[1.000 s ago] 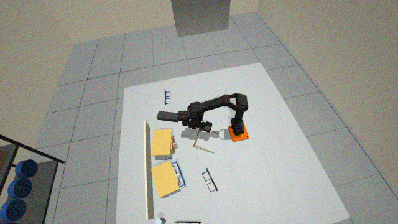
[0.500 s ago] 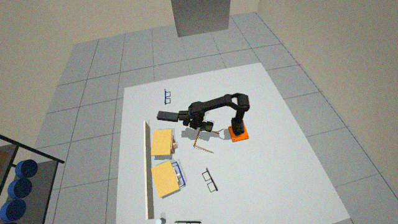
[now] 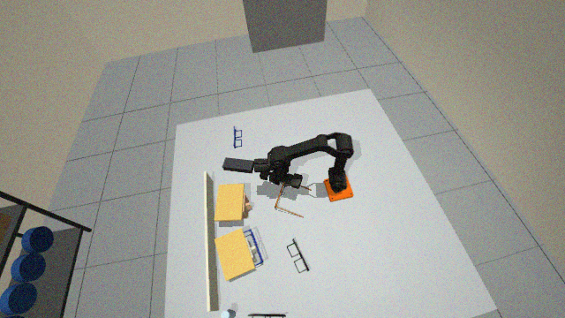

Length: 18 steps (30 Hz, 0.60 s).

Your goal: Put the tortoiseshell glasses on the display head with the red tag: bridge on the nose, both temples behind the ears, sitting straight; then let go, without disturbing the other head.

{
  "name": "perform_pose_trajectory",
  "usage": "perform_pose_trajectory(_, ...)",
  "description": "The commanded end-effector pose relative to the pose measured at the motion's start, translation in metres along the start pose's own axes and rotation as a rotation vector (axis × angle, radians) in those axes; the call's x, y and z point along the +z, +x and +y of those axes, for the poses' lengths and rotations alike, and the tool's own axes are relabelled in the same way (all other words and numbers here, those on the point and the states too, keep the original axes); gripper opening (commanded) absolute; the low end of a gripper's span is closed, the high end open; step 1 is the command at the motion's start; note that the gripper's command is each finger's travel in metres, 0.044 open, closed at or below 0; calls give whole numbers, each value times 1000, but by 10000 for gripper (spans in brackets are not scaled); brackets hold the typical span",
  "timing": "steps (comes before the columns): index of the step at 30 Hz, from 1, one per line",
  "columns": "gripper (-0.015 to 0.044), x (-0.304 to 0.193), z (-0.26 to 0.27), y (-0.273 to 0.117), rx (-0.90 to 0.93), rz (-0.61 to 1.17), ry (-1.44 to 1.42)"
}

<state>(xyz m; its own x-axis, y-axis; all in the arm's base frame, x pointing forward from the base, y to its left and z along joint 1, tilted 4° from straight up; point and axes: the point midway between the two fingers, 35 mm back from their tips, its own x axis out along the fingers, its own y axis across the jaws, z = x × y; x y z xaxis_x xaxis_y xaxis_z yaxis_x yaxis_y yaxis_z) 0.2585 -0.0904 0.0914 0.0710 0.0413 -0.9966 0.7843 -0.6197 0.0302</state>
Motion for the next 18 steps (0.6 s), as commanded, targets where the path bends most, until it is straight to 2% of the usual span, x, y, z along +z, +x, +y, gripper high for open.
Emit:
perform_pose_trajectory(1, 140, 0, -1, 8, -3, -2, 5)
perform_pose_trajectory(18, 140, 0, -1, 36, -4, -2, 5)
